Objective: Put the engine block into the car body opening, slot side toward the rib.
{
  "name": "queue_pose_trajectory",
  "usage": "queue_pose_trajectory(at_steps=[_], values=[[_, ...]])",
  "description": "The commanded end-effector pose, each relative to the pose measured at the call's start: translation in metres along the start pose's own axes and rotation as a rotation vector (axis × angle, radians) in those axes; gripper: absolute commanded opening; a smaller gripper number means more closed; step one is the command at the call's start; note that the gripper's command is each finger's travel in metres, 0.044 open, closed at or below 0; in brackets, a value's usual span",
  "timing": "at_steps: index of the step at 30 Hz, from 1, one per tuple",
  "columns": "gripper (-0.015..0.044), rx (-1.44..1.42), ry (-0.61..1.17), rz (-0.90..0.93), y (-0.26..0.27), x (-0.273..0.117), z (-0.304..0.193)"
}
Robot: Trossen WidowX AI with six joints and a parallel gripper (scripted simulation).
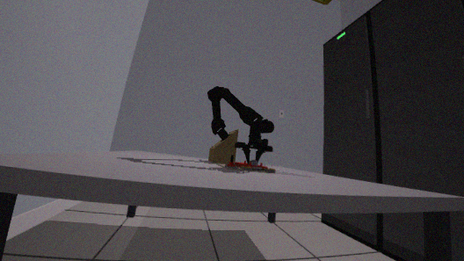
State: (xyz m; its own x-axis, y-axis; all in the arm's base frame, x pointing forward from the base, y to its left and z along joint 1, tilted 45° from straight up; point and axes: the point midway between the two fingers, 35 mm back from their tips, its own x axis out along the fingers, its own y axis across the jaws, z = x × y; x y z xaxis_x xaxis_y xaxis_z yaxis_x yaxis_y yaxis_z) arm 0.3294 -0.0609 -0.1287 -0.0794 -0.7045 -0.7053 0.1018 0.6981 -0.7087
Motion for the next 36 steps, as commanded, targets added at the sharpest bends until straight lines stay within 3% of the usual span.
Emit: queue_pose_trajectory(at_steps=[1,7,36], values=[[0.0144,-0.004,0.0,0.004,0.001,0.0,0.0],[0.0,-0.01,-0.021,0.018,0.004,-0.01,0.003],[0.0,-0.008,-0.01,0.02,0.005,-0.093,0.005]])
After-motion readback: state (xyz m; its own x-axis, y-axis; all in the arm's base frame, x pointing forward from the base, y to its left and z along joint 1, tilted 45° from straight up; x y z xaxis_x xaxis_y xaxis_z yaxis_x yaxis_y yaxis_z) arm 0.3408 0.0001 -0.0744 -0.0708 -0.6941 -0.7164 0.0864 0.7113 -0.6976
